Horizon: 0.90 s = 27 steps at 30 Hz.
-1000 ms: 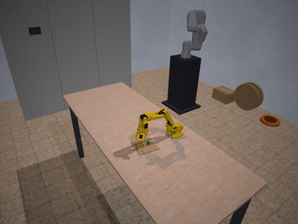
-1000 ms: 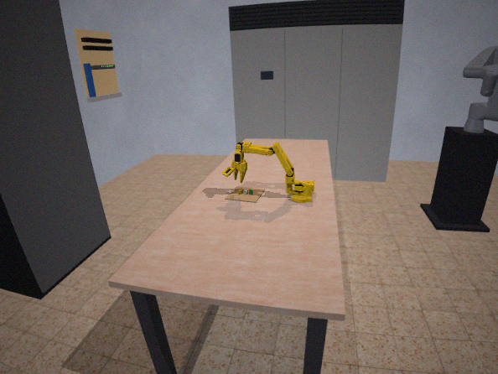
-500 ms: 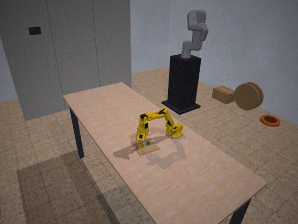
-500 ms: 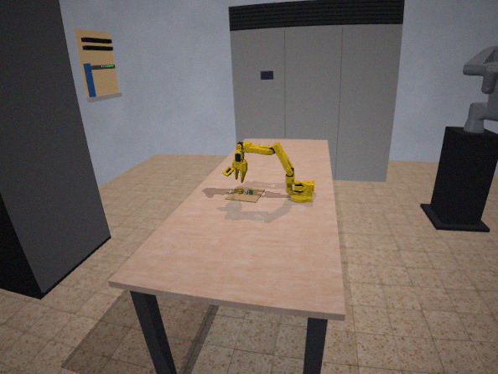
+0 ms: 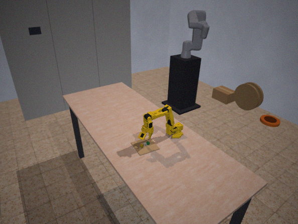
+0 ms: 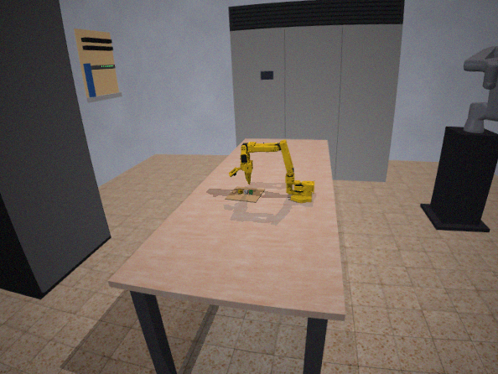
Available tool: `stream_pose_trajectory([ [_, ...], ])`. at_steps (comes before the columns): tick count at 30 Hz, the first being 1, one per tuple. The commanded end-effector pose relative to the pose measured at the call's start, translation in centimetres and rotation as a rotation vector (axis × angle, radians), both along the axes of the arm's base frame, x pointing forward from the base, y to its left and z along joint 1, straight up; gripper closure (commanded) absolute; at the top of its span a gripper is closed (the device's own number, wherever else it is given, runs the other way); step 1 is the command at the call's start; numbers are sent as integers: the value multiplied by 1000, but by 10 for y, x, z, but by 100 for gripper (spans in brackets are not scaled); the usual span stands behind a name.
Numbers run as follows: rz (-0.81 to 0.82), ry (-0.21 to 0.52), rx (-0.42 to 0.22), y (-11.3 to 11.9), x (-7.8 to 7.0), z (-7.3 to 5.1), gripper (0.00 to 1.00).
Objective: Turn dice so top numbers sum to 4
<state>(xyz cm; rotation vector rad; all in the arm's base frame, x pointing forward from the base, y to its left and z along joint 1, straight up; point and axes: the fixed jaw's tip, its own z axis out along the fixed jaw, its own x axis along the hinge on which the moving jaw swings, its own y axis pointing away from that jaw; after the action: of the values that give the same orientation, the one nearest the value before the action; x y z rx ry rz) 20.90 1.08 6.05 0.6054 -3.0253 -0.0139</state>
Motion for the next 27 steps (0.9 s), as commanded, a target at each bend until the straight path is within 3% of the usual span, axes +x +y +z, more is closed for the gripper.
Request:
stream_pose_trajectory([
  [1,-111,-95,2,3,-4,9,75],
  [27,-163,-89,1,4,-8,7,75],
])
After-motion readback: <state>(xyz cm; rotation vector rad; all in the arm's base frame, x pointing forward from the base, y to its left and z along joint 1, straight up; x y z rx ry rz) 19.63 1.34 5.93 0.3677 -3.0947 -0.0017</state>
